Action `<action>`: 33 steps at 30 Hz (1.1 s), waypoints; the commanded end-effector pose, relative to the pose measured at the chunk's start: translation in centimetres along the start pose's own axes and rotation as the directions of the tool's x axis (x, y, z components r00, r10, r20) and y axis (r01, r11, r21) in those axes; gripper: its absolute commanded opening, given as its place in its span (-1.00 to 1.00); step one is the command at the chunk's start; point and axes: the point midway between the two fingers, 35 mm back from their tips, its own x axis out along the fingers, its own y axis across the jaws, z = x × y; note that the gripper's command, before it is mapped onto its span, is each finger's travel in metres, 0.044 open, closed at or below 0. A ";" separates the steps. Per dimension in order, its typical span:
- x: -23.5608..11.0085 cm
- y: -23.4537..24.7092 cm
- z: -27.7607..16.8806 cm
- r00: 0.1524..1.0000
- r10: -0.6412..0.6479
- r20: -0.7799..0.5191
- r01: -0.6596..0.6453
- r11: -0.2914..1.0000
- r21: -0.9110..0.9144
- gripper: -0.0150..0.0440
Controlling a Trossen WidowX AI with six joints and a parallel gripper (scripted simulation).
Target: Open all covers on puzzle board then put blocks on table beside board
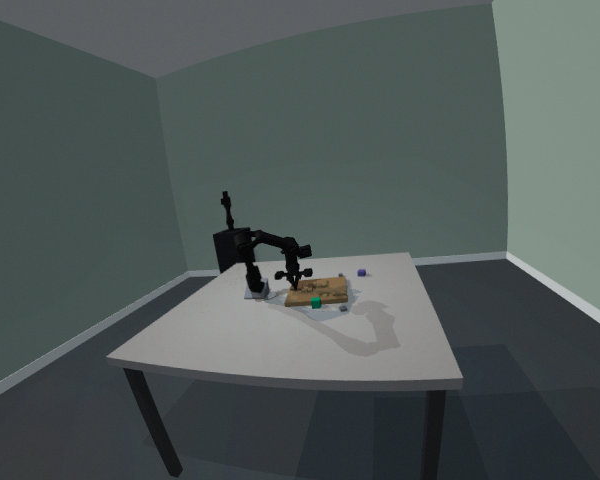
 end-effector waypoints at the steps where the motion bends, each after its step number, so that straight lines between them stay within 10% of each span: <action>1: 0.7 0.3 0.0 1.000 0.009 -0.008 -0.009 1.000 -0.010 -0.49; 33: 0.8 0.0 2.6 1.000 0.007 -0.002 -0.007 1.000 -0.011 -0.49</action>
